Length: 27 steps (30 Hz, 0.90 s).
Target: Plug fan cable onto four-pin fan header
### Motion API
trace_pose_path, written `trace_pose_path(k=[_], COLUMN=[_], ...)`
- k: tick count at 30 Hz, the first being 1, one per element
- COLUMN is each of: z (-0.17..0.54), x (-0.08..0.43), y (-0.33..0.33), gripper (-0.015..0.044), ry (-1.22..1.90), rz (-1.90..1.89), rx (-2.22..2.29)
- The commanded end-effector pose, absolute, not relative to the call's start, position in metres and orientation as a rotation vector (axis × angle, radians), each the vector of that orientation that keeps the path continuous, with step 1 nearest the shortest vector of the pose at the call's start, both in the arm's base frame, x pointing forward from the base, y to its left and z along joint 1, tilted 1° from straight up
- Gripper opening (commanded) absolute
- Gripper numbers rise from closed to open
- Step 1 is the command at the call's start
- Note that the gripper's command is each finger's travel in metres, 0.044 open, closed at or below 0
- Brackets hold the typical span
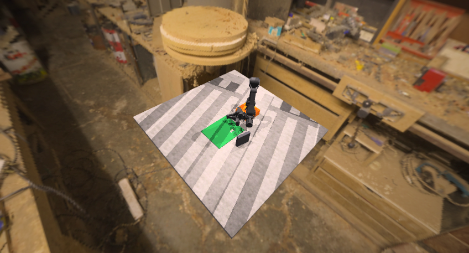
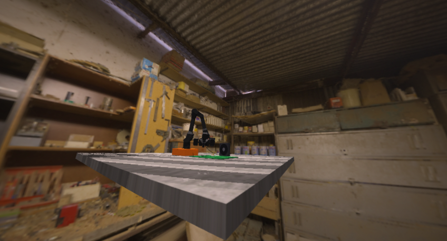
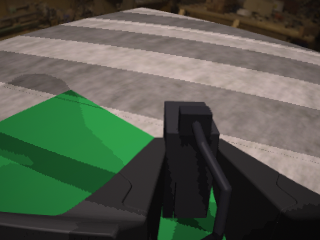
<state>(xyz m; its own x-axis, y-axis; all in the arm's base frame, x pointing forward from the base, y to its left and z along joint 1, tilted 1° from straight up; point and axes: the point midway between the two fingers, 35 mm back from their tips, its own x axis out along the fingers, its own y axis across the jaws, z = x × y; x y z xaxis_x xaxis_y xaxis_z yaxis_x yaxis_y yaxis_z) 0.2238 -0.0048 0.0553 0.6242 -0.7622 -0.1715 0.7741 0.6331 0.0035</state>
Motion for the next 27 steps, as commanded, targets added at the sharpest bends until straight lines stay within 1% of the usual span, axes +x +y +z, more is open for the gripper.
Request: trace_pose_path(k=[1,27], z=[0.0569,0.0643], x=[0.2222,0.2233], y=[-0.0048,-0.0052], gripper=[0.0000,0.0000], ry=[0.135,0.152], rz=[-0.874,-0.882], rx=[0.078,0.083])
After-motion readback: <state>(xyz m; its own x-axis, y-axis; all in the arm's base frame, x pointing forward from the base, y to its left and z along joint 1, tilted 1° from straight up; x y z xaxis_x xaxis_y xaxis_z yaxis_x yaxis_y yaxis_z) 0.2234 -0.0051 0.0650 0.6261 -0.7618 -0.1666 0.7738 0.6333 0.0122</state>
